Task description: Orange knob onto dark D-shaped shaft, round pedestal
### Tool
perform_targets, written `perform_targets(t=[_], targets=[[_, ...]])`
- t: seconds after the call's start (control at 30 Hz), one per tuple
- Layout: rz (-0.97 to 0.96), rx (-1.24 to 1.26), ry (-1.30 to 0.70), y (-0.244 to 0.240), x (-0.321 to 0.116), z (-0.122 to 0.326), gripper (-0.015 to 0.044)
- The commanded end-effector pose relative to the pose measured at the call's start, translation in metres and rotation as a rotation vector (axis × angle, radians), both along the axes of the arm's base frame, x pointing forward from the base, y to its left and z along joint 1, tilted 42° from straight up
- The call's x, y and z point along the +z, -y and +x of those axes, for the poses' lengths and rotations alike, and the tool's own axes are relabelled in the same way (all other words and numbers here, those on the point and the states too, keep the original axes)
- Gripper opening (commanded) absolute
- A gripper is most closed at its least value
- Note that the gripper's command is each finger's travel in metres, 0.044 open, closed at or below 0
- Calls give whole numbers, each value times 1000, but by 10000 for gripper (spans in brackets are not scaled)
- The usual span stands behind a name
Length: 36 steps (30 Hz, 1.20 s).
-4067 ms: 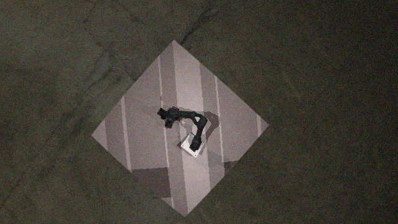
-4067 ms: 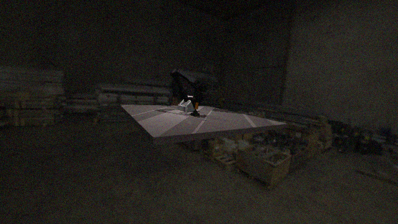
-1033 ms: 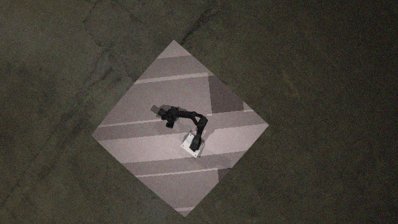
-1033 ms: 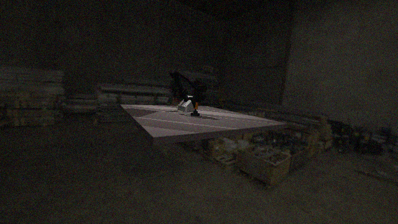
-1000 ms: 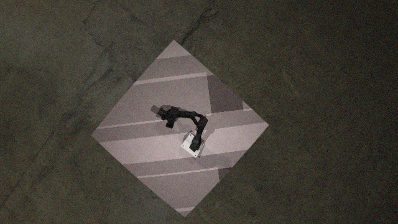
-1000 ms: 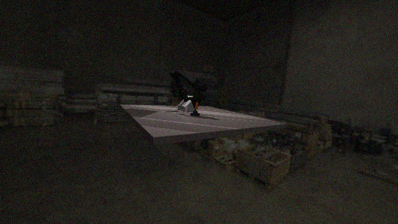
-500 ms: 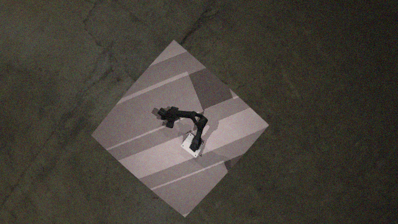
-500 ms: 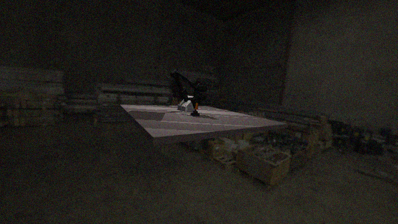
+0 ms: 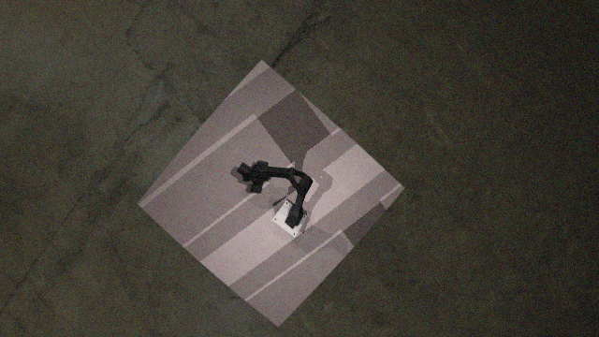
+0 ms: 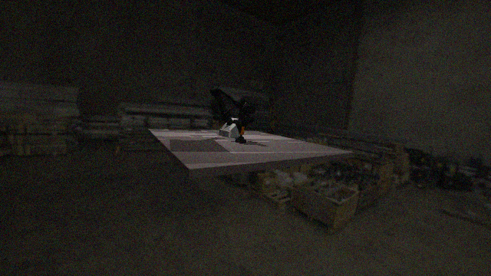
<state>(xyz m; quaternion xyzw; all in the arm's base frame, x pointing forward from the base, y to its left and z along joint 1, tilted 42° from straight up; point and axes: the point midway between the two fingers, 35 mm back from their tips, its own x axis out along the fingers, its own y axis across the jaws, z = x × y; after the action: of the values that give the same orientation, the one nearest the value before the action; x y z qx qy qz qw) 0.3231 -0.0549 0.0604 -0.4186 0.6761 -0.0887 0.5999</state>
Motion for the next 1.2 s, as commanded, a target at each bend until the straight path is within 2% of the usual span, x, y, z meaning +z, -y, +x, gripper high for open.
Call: perform_targets(t=[0.0,1.17], targets=[[3,5,4,0,1,1,0],[3,5,4,4,-4,2,0]])
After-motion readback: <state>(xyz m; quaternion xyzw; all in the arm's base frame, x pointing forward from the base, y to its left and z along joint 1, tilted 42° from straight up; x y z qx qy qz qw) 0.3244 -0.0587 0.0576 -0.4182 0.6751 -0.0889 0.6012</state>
